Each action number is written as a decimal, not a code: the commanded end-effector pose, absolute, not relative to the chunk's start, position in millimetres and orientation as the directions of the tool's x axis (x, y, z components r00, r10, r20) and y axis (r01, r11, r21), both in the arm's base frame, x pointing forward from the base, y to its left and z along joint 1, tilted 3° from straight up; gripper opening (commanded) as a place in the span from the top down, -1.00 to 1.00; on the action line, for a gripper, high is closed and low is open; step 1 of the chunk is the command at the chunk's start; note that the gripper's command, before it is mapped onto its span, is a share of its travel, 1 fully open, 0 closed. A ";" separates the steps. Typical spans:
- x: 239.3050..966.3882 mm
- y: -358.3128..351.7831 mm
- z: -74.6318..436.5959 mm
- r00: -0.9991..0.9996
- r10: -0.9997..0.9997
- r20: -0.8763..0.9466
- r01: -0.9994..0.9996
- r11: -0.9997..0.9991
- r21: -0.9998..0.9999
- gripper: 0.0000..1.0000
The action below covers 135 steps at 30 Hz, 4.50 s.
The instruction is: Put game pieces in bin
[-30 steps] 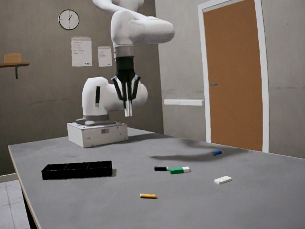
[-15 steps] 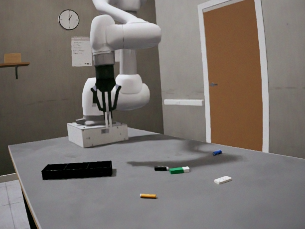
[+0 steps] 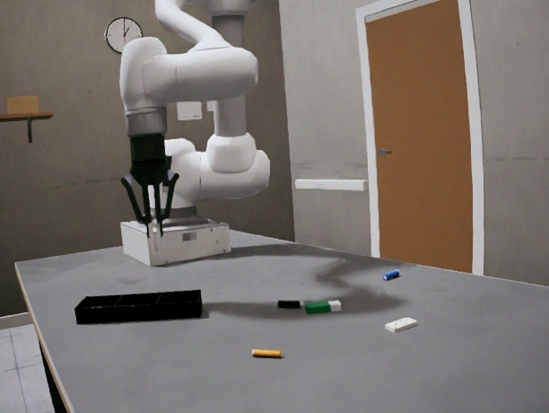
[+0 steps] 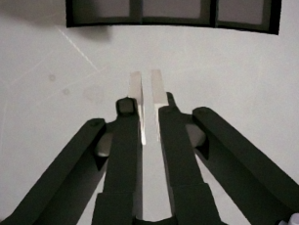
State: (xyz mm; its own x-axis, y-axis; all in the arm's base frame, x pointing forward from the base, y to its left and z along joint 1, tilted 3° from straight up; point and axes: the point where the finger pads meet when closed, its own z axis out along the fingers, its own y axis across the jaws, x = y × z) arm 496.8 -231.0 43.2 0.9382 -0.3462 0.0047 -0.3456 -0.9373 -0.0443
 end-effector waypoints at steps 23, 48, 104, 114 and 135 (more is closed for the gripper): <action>521.4 -373.7 -13.6 0.938 -0.346 0.006 -0.346 -0.937 -0.045 0.70; 522.2 -372.1 -53.7 0.938 -0.346 0.006 -0.346 -0.937 -0.045 0.70; 521.8 -372.9 -33.7 0.938 -0.346 0.006 -0.346 -0.937 -0.045 0.70; 521.4 -373.8 -11.0 0.938 -0.346 0.006 -0.346 -0.937 -0.045 0.70; 557.1 -302.4 -4.7 0.938 -0.346 0.006 -0.346 -0.937 -0.045 0.70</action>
